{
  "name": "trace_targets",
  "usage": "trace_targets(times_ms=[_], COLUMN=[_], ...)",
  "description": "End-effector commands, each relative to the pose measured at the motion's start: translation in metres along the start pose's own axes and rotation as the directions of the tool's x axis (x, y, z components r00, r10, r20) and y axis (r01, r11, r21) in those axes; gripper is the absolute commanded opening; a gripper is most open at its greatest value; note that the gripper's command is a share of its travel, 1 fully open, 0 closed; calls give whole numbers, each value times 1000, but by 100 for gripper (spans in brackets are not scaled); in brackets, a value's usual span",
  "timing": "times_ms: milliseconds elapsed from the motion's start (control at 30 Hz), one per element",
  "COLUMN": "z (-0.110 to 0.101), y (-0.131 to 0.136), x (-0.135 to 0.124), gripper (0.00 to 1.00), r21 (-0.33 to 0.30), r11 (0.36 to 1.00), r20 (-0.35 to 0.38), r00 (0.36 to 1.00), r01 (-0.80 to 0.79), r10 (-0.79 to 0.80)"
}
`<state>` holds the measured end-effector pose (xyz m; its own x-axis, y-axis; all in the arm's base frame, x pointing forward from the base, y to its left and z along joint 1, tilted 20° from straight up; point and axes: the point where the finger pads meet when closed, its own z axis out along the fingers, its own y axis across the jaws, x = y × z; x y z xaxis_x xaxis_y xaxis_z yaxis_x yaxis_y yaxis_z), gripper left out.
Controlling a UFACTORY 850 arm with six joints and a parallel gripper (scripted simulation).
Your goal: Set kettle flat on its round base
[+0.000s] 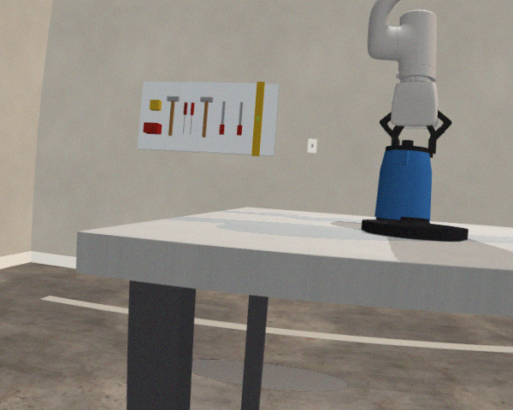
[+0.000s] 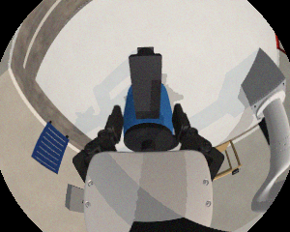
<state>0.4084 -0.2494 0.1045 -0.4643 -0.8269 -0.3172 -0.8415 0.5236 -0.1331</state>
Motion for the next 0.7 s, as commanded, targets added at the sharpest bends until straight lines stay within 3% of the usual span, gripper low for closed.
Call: trace_targets(times_ms=[0,400,667], z=[-1,1,15], y=[-1,-1,-1], x=[0,0,0], gripper=[81,81,81], r21=[2,2,2], r11=[1000,1000,1000], r20=[0,0,0], r00=[1000,1000,1000], r01=[0,0,0], r10=[0,0,0])
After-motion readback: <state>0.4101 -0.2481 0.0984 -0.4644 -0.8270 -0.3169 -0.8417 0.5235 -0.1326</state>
